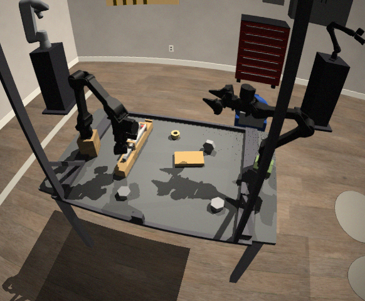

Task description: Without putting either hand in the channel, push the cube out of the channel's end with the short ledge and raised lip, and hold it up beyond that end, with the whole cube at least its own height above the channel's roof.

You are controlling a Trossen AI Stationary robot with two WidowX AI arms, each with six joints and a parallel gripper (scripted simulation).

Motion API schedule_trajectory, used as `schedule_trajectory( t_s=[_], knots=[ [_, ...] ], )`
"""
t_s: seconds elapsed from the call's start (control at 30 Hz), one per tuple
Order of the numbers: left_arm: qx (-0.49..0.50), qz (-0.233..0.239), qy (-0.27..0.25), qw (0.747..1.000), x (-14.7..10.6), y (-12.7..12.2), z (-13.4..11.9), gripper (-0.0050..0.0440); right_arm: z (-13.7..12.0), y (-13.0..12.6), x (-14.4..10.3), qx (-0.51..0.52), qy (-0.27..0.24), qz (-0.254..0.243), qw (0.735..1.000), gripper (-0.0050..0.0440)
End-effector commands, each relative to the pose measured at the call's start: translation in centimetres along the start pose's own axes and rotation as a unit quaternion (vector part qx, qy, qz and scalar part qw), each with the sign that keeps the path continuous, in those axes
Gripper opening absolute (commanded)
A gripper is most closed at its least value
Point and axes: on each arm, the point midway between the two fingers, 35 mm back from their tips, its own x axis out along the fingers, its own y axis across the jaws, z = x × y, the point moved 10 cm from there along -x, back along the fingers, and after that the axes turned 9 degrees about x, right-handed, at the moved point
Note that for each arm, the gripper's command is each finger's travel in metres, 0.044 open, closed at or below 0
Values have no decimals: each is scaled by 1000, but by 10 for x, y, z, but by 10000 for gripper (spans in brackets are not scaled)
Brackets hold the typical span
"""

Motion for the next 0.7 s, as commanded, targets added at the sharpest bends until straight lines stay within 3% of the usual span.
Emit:
schedule_trajectory(
  t_s=[0.0, 0.33, 0.67],
  knots=[
    [-76, -2, -10, 997, -4, -6, 1, 0, 5, 1, -1, 0, -9, 1, 1000, 400],
    [-219, -2, -9, 976, -3, -12, -2, 0, 5, 1, -1, 0, -9, 1, 1000, 400],
    [-390, -4, -8, 921, -1, -20, -5, 0, 5, 1, -1, 0, -9, 1, 1000, 400]
  ],
)
